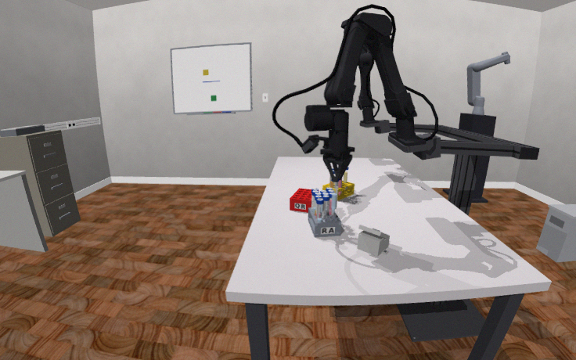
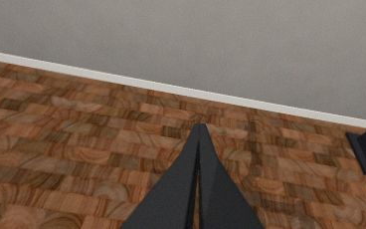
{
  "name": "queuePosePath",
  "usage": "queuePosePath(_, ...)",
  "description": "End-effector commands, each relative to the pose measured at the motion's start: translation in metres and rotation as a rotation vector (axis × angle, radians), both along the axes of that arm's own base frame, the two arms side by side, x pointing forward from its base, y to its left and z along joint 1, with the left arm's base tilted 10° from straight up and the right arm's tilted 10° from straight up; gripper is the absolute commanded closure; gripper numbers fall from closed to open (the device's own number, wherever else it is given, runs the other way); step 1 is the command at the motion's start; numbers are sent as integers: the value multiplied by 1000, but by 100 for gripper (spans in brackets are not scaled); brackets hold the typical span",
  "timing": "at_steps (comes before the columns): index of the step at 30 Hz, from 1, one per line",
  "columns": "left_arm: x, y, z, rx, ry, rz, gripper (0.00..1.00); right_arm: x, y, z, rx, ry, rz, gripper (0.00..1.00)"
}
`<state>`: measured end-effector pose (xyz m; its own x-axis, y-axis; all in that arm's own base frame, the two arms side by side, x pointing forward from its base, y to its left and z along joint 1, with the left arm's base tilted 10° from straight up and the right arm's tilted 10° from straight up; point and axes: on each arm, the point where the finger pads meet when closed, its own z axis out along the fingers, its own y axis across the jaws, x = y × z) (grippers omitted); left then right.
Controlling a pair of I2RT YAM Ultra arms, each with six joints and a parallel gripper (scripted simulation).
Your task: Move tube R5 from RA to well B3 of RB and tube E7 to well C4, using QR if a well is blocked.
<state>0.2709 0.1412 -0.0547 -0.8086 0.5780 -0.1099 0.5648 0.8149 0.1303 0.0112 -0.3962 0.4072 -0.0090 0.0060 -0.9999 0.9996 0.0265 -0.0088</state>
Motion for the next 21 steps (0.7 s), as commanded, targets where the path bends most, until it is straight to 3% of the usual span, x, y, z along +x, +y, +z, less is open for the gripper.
queuePosePath(1,-3,1,4,1,-30,0,100,-8,12,25,-50,-10,-22,100)
queuePosePath(21,-32,-4,-2,2,-29,0,100,-8,12,25,-50,-10,-22,100)
